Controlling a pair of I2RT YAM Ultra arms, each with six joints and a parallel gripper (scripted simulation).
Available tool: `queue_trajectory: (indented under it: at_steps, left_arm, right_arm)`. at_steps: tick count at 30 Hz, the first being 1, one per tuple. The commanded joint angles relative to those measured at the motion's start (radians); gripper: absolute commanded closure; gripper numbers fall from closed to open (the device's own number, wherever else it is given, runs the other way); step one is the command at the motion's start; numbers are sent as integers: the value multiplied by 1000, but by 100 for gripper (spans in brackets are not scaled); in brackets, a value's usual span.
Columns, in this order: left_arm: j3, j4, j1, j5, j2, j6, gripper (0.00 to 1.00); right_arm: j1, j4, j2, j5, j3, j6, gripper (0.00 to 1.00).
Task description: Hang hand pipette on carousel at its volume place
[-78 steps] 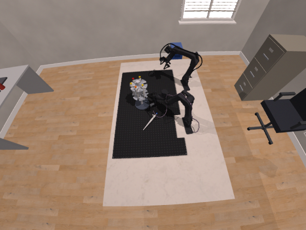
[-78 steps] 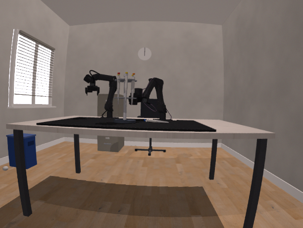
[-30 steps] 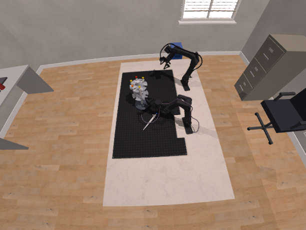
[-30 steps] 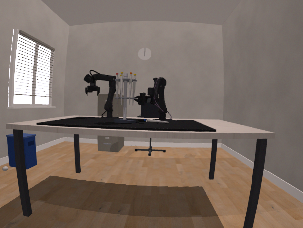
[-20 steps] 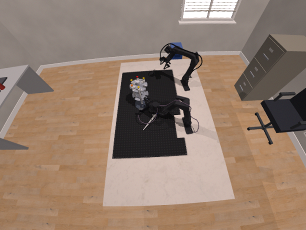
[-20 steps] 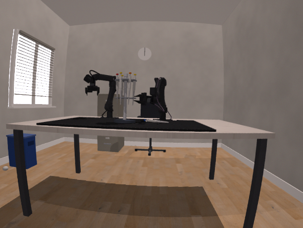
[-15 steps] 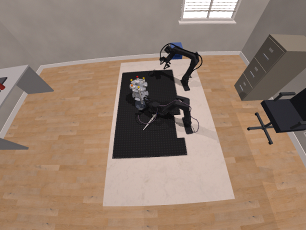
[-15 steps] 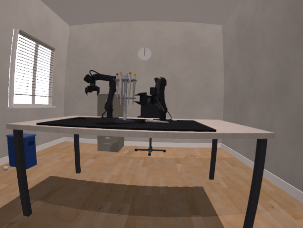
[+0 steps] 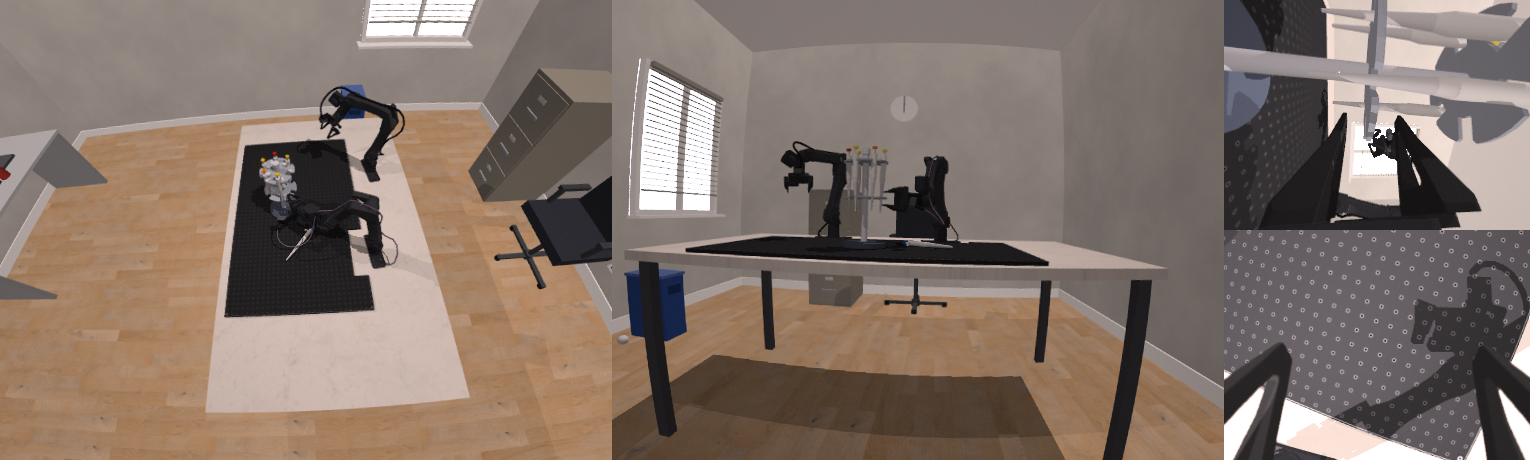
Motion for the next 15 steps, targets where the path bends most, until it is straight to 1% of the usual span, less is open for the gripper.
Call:
queue_trajectory:
  at_steps: [1, 3, 6, 13, 15]
  left_arm:
    - [11, -3, 0, 5, -7, 2, 51]
    - [-27, -9, 19, 22, -36, 7, 51]
    - [-51, 21, 33, 36, -55, 8, 51]
    - [-111, 33, 69, 73, -100, 9, 51]
    - [-111, 33, 69, 73, -100, 9, 51]
  right_arm:
    - [-10, 24, -7, -23, 13, -7, 0]
    - [-10, 24, -7, -23, 13, -7, 0]
    - [-10, 24, -7, -23, 13, -7, 0]
    - [-10, 24, -7, -23, 13, -7, 0]
    - [-10, 24, -7, -23, 13, -7, 0]
